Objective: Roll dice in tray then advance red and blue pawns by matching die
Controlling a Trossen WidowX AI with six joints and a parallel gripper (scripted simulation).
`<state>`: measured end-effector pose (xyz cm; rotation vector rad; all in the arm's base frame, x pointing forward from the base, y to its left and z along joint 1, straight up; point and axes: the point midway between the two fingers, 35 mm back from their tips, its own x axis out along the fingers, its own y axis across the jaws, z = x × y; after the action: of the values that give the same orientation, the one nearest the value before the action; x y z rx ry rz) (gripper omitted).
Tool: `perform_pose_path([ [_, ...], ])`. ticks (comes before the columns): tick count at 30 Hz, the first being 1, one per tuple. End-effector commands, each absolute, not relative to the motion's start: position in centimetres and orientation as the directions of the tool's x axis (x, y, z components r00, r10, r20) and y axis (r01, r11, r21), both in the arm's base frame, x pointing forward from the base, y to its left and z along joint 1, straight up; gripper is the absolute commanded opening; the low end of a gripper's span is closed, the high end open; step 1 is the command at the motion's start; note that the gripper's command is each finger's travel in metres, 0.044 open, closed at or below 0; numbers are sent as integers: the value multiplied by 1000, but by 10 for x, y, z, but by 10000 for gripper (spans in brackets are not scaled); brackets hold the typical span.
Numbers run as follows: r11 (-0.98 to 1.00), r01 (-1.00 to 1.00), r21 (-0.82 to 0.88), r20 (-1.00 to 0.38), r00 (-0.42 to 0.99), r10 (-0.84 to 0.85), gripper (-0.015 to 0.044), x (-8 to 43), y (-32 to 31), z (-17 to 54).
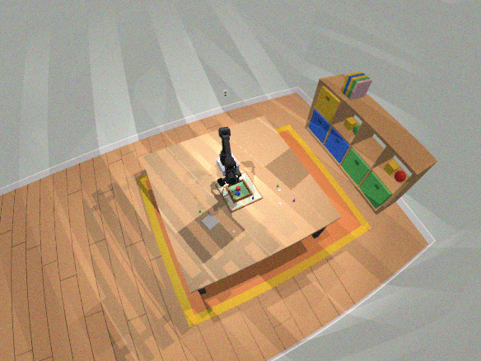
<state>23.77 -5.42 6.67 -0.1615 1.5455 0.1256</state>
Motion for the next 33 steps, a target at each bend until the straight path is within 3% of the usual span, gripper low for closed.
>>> perform_pose_path([
  [1,980,-197,-20,-1000,26,-15,0,248,-71,57],
  [8,976,-218,-16,-1000,25,-11,0,259,-102,37],
  [33,976,-218,-16,-1000,24,-11,0,260,-103,-10],
])
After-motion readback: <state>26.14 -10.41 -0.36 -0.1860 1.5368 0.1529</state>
